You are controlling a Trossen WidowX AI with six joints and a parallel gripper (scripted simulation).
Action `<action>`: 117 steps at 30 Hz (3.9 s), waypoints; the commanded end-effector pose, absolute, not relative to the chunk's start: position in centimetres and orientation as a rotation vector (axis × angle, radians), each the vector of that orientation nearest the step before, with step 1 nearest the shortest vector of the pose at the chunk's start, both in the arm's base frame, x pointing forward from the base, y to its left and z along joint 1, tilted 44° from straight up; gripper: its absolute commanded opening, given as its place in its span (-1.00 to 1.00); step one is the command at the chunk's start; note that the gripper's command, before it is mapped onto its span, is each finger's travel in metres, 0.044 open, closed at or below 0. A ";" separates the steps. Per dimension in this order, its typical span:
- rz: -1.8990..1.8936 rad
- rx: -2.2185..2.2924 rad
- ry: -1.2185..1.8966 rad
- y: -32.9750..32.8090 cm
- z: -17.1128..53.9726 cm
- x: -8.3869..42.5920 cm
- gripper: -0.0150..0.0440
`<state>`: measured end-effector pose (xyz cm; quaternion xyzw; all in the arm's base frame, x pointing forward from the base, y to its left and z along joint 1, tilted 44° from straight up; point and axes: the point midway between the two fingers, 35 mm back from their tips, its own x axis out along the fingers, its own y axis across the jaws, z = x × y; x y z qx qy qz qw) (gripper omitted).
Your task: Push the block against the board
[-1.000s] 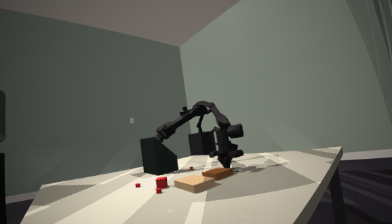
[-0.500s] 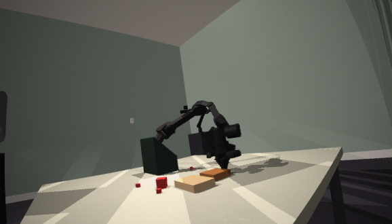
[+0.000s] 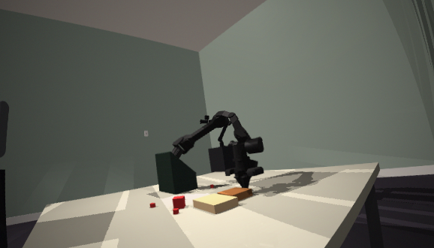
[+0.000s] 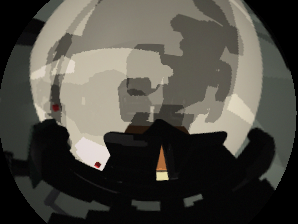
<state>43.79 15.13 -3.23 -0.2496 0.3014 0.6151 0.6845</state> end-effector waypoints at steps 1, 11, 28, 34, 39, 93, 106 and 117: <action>1.384 -0.558 0.680 15.2 -3.5 43.6 -0.49; 1.384 -0.558 0.679 16.3 -2.5 43.9 -0.49; 1.385 -0.557 0.677 18.2 -0.5 44.3 -0.49; 1.390 -0.554 0.674 18.3 -0.2 44.2 -0.49; 1.384 -0.559 0.679 14.6 3.6 43.9 -0.49; 1.386 -0.565 0.677 13.8 -4.9 43.6 -0.49; 1.386 -0.564 0.676 15.1 -3.6 44.0 -0.49; 1.387 -0.563 0.675 16.4 -2.3 44.2 -0.49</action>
